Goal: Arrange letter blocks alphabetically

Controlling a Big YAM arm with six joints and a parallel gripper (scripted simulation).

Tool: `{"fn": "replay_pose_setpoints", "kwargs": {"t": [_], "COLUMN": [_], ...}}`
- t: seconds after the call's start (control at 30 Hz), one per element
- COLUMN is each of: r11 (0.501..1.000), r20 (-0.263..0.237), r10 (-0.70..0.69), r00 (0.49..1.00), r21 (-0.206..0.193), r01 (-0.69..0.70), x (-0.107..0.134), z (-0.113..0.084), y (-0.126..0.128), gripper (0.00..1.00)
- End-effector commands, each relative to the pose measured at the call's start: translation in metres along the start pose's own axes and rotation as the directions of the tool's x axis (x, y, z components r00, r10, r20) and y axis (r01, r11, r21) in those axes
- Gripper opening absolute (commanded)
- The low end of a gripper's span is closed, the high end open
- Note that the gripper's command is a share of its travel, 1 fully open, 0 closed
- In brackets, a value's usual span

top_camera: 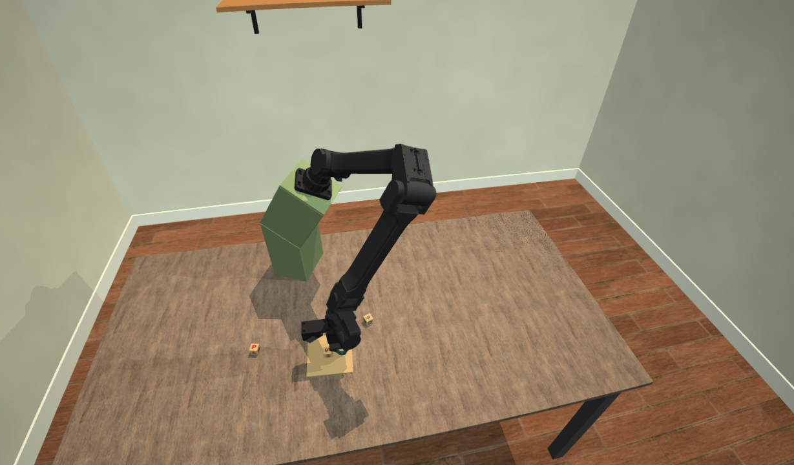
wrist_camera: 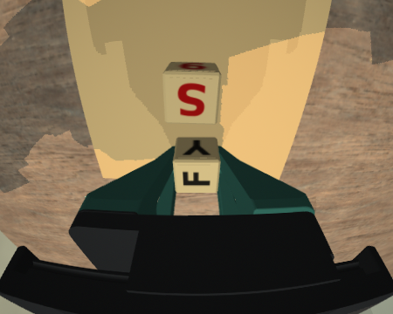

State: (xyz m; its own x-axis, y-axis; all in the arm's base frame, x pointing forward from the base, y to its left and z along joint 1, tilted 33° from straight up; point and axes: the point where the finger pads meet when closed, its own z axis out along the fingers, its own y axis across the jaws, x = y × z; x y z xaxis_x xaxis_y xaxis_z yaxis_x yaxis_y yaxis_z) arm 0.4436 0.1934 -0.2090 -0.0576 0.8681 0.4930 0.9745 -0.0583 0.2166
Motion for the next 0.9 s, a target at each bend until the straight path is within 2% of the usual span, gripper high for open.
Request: {"fn": "replay_pose_setpoints", "kwargs": {"t": [0.0, 0.87], "r11": [1.000, 1.000], "r20": [0.000, 0.004], "r10": [0.019, 0.025], "r00": [1.000, 1.000], "r21": [-0.024, -0.015], "r01": [-0.019, -0.025], "x": [0.0017, -0.0007], "z": [-0.0083, -0.0086], "y": [0.0152, 0.0089], "gripper": [0.20, 0.20]}}
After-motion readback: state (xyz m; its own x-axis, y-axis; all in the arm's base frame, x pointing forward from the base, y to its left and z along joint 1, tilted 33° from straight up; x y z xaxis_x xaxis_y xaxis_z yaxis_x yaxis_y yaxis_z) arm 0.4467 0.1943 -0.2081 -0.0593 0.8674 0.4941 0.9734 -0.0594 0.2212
